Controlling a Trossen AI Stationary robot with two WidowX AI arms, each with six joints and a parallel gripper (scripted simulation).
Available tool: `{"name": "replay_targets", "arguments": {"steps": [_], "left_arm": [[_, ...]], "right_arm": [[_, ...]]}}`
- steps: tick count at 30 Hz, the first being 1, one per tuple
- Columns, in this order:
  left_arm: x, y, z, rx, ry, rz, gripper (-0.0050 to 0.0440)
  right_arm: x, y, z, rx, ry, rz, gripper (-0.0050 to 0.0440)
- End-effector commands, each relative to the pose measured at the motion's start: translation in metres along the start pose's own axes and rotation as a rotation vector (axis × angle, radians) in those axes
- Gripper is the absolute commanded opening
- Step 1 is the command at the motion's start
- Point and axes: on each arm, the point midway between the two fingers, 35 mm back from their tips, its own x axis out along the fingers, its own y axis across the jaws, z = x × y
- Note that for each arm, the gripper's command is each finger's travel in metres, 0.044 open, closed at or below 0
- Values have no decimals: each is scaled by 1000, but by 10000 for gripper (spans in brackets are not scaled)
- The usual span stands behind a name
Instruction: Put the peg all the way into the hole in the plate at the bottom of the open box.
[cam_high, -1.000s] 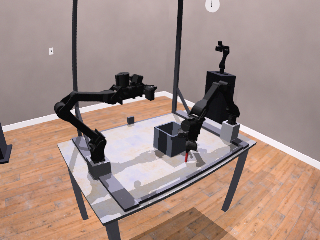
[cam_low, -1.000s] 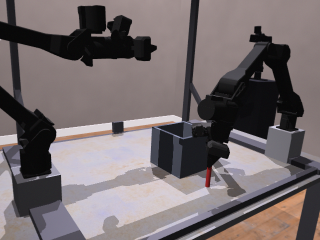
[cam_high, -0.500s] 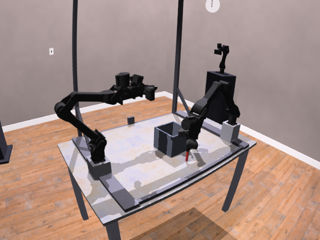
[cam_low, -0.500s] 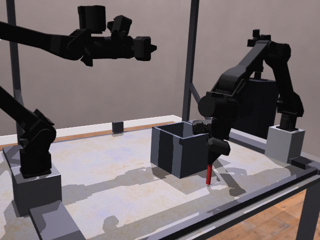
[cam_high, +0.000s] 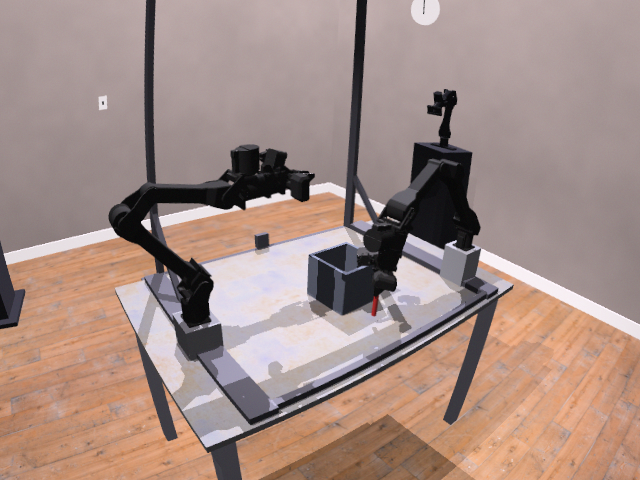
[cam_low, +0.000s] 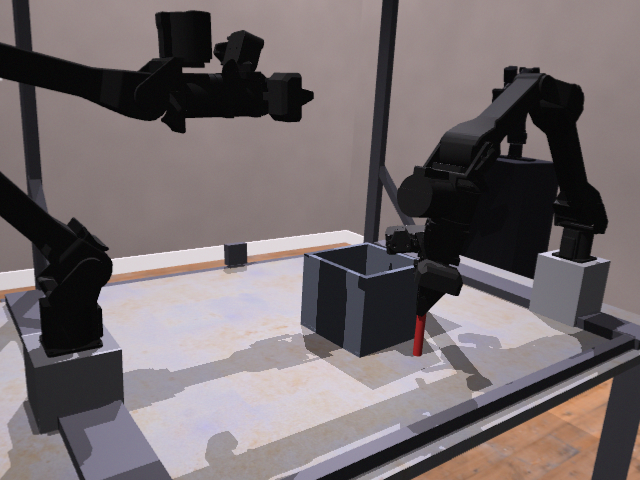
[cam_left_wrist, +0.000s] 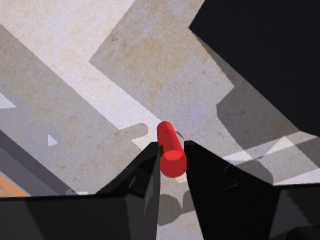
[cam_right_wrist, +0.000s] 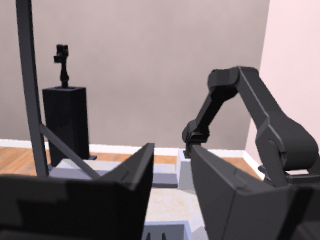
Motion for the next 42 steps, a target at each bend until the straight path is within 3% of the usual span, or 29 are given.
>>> {"name": "replay_targets", "arguments": {"steps": [1, 10, 15, 21, 22, 26, 31, 36, 42], "left_arm": [[-26, 5, 11, 9, -30, 40, -50], [-30, 4, 11, 6, -19, 28, -50], [-45, 4, 14, 8, -29, 38, -50], [-36, 2, 11, 5, -14, 20, -50], [-56, 2, 25, 18, -54, 59, -50], [-69, -2, 38, 22, -77, 86, -50], [-112, -21, 79, 35, -163, 159, -50], [-124, -30, 92, 34, -187, 175, -50], [-159, -47, 113, 45, -262, 216, -50]], "right_arm": [[0, -1, 10, -2, -20, -6, 105], [0, -1, 10, -2, -20, -6, 105], [0, -1, 10, -2, -20, -6, 105], [0, -1, 10, -2, -20, -6, 105], [0, -1, 10, -2, -20, -6, 105], [0, -1, 10, -2, -20, -6, 105], [0, -1, 10, -2, -20, -6, 105], [0, -1, 10, -2, -20, -6, 105], [0, -1, 10, -2, -20, -6, 105]]}}
